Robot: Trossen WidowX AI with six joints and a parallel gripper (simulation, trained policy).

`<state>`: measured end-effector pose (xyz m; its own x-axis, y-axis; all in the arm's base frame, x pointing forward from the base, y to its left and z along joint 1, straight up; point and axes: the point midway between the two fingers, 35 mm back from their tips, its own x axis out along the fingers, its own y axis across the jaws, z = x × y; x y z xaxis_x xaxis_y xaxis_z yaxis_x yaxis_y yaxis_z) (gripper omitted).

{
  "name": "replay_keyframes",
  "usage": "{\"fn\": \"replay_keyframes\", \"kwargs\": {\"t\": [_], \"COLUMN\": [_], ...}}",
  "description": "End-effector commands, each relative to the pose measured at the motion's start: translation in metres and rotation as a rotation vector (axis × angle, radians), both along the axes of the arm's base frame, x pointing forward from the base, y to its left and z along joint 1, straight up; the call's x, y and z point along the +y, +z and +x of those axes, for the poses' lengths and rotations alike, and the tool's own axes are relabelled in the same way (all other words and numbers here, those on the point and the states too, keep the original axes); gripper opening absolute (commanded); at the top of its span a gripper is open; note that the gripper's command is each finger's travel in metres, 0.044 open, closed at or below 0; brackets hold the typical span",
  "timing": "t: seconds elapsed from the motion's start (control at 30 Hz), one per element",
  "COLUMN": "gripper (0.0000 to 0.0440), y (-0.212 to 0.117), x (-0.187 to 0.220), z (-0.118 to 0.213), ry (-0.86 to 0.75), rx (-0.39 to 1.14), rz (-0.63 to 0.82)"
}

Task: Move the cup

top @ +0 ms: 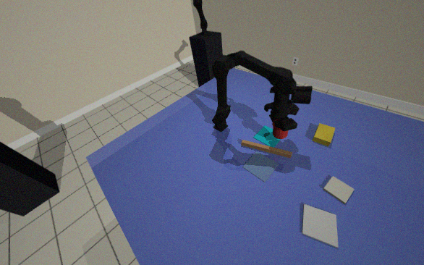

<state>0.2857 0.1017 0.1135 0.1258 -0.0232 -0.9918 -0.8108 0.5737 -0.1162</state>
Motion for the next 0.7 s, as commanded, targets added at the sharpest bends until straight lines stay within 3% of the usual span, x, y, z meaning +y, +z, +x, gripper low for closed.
{"fn": "replay_keyframes", "kwargs": {"t": [0.0,0.67], "gripper": [0.0,0.0005], "y": [-0.007,-0.052], "x": [0.01,0.021], "z": [-0.007,-0.035], "ry": [0.002,-0.046], "rx": [-0.005,-0.001], "rz": [-0.001,-0.007]}}
